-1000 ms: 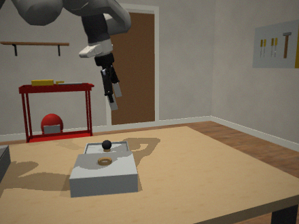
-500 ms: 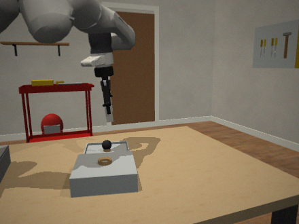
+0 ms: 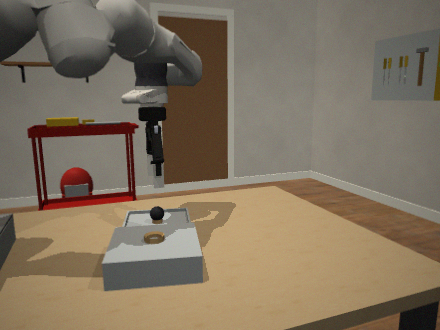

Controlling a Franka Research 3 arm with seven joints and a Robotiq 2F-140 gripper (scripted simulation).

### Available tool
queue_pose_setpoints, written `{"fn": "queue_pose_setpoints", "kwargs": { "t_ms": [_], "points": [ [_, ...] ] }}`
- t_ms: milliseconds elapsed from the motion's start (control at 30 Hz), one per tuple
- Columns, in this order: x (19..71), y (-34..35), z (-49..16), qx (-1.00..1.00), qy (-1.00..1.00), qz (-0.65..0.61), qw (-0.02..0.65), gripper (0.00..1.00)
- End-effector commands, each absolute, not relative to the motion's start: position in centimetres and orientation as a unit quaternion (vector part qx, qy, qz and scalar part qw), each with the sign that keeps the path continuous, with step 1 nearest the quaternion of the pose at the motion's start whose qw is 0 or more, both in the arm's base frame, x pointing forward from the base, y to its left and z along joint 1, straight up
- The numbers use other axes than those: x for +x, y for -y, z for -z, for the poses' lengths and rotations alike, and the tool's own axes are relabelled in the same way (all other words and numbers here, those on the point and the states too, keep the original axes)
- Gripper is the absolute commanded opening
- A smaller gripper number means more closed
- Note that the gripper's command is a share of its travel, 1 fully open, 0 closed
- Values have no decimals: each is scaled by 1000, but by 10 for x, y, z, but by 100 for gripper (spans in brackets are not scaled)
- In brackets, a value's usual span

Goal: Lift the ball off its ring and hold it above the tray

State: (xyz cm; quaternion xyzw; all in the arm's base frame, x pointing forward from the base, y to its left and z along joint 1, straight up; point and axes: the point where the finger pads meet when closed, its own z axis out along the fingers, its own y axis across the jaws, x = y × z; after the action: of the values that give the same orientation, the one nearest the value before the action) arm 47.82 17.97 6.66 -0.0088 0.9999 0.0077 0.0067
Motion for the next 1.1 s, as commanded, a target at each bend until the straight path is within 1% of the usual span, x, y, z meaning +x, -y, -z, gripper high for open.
{"fn": "queue_pose_setpoints", "kwargs": {
  "t_ms": [0, 600, 800, 867, 967, 1067],
  "points": [
    [477, -177, -67, -36, -999, -2, 3, 100],
    [478, -177, -66, -36, -999, -2, 3, 100],
    [477, -177, 3, -38, -999, -2, 3, 100],
    [477, -177, 3, -38, -999, -2, 3, 100],
    [476, -177, 32, -38, -999, -1, 3, 100],
    [476, -177, 32, -38, -999, -1, 3, 100]
  ]
}}
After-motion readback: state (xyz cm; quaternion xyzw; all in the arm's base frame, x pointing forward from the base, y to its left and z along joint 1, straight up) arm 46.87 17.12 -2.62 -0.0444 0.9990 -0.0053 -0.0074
